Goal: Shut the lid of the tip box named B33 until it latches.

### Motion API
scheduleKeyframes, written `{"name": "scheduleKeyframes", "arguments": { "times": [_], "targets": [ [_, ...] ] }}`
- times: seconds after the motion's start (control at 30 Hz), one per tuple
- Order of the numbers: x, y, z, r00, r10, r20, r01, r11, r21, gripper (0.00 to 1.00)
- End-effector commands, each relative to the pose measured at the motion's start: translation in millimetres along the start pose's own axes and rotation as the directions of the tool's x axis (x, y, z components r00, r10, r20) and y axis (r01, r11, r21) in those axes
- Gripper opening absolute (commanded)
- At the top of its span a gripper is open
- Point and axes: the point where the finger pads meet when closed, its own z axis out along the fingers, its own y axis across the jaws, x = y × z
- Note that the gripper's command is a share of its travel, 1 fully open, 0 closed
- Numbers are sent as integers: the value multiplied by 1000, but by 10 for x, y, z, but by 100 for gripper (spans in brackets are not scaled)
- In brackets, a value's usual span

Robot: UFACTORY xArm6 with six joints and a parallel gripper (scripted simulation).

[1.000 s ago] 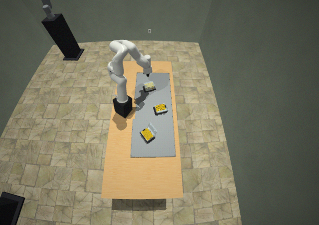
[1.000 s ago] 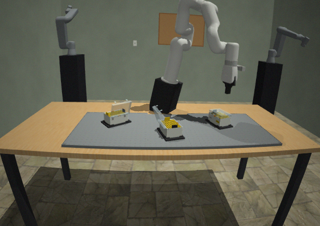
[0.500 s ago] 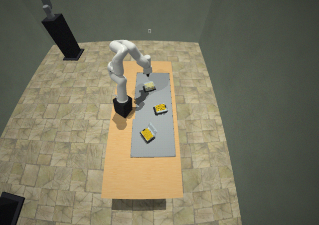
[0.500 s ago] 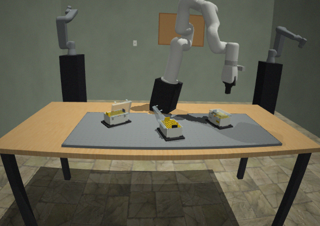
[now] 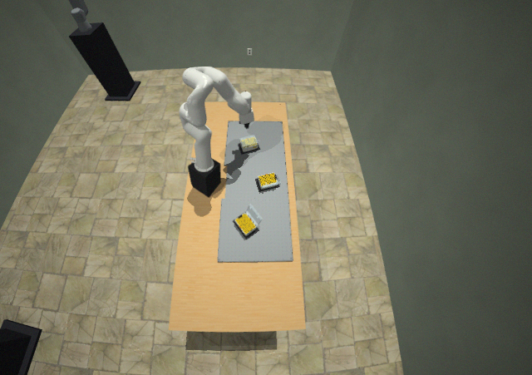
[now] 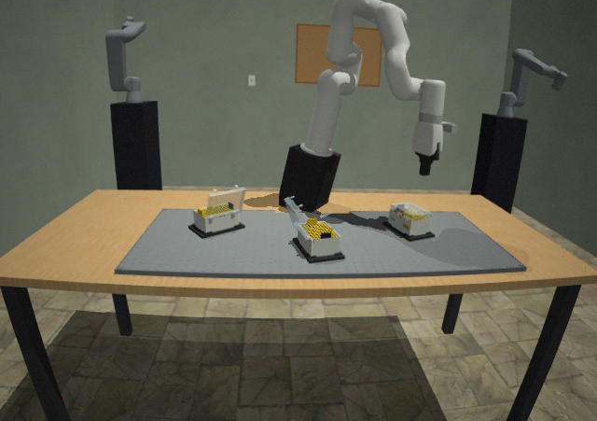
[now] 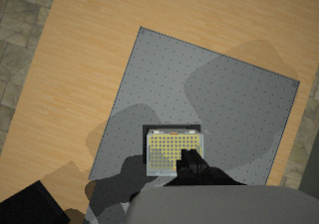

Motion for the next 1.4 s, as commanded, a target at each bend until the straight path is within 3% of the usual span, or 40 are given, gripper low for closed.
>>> {"name": "scheduleKeyframes", "arguments": {
  "times": [0.0,1.37],
  "targets": [
    [-51,5,50,1000,1,-1,-1,1000,-1,0],
    [-702,3,724,1000,1,0,-1,1000,-1,0]
  ]
}}
